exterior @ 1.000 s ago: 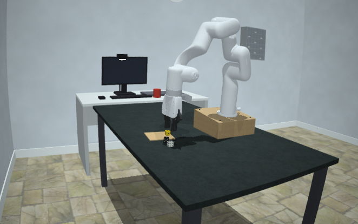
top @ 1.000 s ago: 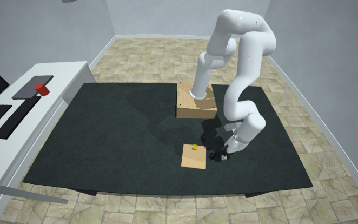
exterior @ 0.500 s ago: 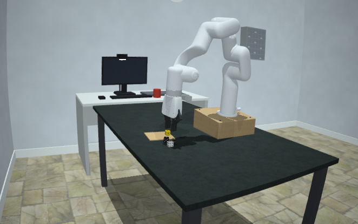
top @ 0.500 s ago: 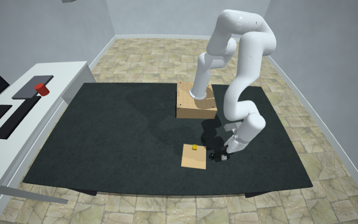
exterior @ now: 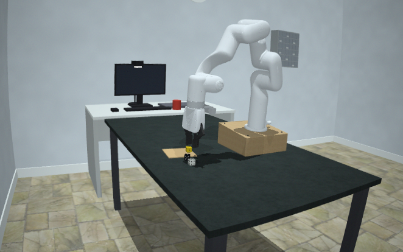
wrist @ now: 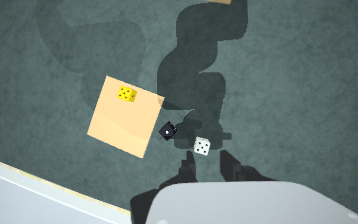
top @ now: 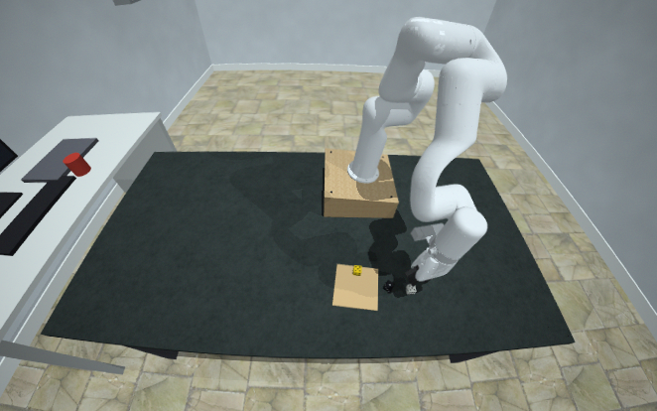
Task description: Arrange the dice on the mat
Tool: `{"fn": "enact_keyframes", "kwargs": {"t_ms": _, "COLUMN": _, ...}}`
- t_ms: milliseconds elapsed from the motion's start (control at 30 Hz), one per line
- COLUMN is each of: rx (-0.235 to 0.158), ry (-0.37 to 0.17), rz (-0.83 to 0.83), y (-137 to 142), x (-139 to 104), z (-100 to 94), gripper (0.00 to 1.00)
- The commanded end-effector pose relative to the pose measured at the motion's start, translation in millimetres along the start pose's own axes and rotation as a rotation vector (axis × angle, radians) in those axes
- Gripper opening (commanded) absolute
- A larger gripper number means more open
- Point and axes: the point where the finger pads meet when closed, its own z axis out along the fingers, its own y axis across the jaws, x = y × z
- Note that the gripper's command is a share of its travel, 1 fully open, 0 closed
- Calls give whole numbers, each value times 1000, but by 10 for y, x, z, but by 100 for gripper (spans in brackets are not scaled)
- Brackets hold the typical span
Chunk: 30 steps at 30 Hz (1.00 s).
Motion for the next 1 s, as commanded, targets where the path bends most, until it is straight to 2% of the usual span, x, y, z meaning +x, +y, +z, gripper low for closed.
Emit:
{"fn": "enact_keyframes", "kwargs": {"t_ms": 0, "rx": 0, "ry": -4, "rz": 0, "y": 0, "x": -14, "z": -11, "gripper": 42}}
{"fn": "enact_keyframes", "kwargs": {"t_ms": 400, "rx": 0, "ry": -4, "rz": 0, "y": 4, "x": -15, "z": 37, "gripper": 42}}
{"fn": "enact_keyframes", "kwargs": {"t_ms": 967, "rx": 0, "ry": -4, "rz": 0, "y": 22, "x": -19, "z": 248, "gripper": 42}}
